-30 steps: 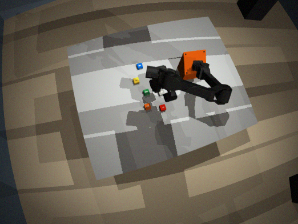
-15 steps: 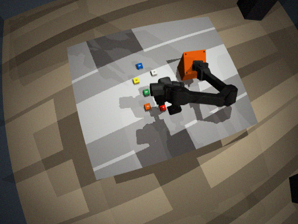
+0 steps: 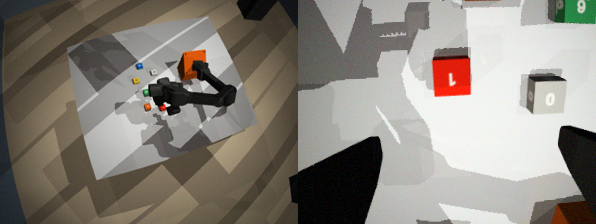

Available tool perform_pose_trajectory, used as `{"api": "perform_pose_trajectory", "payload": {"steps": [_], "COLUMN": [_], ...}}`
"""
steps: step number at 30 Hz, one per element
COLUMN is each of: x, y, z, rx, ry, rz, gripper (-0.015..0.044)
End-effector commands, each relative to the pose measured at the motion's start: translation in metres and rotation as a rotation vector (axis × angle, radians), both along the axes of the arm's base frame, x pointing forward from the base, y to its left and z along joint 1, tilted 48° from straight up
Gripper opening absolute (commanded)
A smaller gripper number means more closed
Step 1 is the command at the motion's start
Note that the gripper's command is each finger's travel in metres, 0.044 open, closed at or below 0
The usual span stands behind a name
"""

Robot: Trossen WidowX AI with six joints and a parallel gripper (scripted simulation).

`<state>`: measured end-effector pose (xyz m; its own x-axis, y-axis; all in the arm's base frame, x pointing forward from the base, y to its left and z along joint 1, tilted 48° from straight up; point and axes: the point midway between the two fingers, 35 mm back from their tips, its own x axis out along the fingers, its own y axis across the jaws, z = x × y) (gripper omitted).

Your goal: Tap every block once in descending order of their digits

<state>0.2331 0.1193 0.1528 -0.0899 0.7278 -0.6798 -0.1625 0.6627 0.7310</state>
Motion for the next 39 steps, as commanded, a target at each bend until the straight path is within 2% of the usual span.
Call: {"api": "perform_pose_trajectory", "payload": {"steps": [1, 6, 30, 39], "x": [0.034, 0.085, 0.088, 0.132], "y": [0.002, 0.002, 0.001, -0.087], "z": [0.000, -0.009, -0.011, -0.109], "rx": [0.006, 0.006, 0.006, -0.005], "ry": [-0.003, -0.005, -0.006, -0.008], "rz": [-0.003, -0.003, -0.003, -0.004], "gripper": [0.0400, 0.0400, 0.0400, 0.0400]}}
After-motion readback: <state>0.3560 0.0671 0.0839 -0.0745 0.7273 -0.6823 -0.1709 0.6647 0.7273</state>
